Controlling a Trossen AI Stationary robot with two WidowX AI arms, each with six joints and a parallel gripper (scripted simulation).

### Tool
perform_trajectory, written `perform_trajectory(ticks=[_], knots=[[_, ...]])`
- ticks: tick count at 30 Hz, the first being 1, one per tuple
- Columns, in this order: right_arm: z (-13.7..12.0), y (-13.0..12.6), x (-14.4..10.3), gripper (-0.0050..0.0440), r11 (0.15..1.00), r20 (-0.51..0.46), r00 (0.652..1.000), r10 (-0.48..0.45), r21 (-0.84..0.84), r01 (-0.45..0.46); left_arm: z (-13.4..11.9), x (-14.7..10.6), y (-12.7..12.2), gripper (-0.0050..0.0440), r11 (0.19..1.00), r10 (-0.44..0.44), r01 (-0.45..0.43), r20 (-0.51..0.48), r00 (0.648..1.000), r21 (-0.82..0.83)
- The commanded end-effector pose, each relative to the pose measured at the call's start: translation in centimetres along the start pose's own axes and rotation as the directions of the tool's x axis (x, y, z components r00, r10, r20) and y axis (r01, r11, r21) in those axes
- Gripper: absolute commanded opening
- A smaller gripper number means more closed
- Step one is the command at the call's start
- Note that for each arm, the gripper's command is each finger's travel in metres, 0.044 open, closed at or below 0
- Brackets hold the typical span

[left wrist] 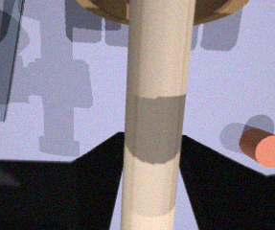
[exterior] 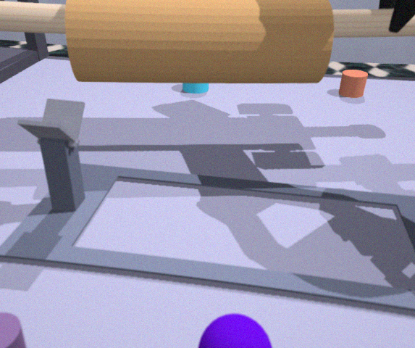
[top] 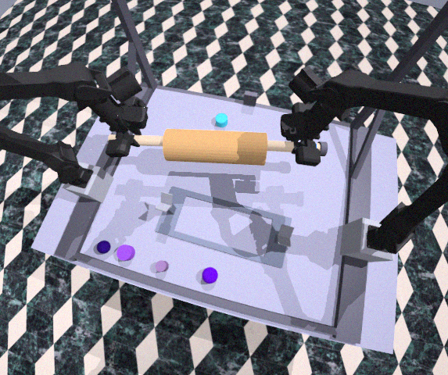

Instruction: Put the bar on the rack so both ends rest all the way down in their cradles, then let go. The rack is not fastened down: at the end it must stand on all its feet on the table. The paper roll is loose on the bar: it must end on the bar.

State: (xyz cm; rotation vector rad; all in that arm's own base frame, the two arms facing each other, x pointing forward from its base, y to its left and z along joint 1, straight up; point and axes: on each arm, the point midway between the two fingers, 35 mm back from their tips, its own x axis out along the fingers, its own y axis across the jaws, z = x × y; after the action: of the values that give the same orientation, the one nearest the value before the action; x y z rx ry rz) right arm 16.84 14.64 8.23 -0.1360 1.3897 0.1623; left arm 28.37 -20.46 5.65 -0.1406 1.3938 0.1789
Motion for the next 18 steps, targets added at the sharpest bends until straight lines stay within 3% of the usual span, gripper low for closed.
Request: perform_trajectory(ticks=[1,16,18], knots=[[0.5,0.3,-1.0,0.005,1.0,0.027,0.999,0.026,0.001,-0.026,0.2,-1.7,-0.3,0.005,0.999,-0.042,0.042,0.026,0.999,0.009],[1.1,-1.5,-1.9,0.005,0.999,0.032,0.999,0.028,0.024,-0.028,0.0,-2.6,2.9,0.005,0.998,-0.053,0.052,0.028,0.998,0.029],[1.0,-1.2,-1.7,0.005,0.999,0.031,0.999,0.028,0.021,-0.029,0.2,-2.8,2.2,0.005,0.998,-0.059,0.058,0.034,0.998,0.023]])
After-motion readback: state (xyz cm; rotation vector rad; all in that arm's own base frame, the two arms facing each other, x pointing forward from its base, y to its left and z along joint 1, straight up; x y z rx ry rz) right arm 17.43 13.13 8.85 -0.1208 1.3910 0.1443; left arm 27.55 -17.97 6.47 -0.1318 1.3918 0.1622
